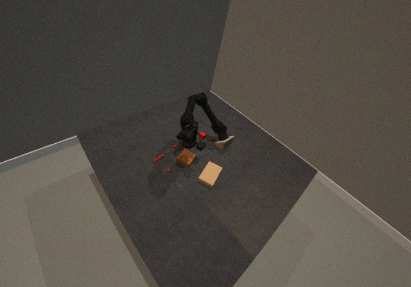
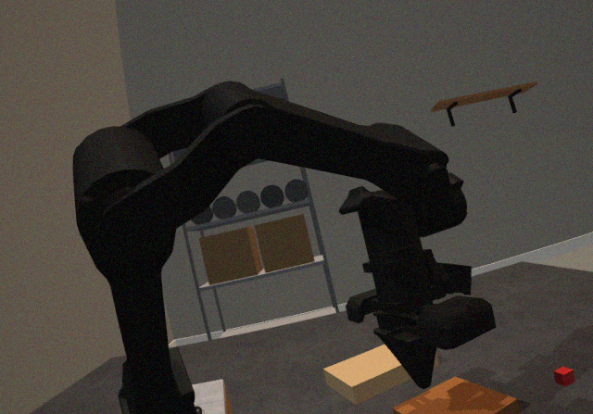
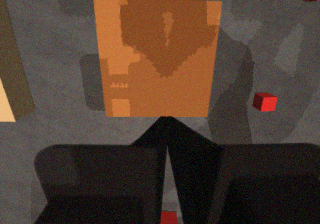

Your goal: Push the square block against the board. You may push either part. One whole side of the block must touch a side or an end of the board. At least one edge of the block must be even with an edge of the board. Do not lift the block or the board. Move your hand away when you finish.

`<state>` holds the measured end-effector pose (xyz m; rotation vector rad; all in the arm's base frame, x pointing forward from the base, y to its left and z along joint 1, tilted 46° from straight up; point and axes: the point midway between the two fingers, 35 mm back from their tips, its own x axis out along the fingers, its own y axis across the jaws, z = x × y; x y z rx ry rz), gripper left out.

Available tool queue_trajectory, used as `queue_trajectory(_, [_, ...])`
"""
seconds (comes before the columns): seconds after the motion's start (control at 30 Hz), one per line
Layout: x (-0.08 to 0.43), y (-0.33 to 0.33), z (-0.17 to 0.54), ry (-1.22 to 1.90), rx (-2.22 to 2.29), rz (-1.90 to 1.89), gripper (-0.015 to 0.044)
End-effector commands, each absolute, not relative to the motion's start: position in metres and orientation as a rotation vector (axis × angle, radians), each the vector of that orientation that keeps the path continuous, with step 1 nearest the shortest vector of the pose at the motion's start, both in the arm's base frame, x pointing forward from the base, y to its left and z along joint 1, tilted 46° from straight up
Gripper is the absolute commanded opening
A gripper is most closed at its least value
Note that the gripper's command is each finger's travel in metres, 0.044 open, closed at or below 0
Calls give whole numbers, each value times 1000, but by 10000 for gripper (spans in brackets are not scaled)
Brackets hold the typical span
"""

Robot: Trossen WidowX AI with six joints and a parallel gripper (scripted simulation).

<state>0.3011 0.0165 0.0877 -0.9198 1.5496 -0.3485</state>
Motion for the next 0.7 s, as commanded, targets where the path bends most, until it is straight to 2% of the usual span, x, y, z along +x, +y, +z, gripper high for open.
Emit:
queue_trajectory(0.0, [346,30,81,1544,-919,-350,0])
queue_trajectory(0.23, [404,47,57,1541,-916,-349,0])
queue_trajectory(0.5, [406,45,55,1541,-916,-349,0])
queue_trajectory(0.67, [409,9,20,1540,-918,-351,0])
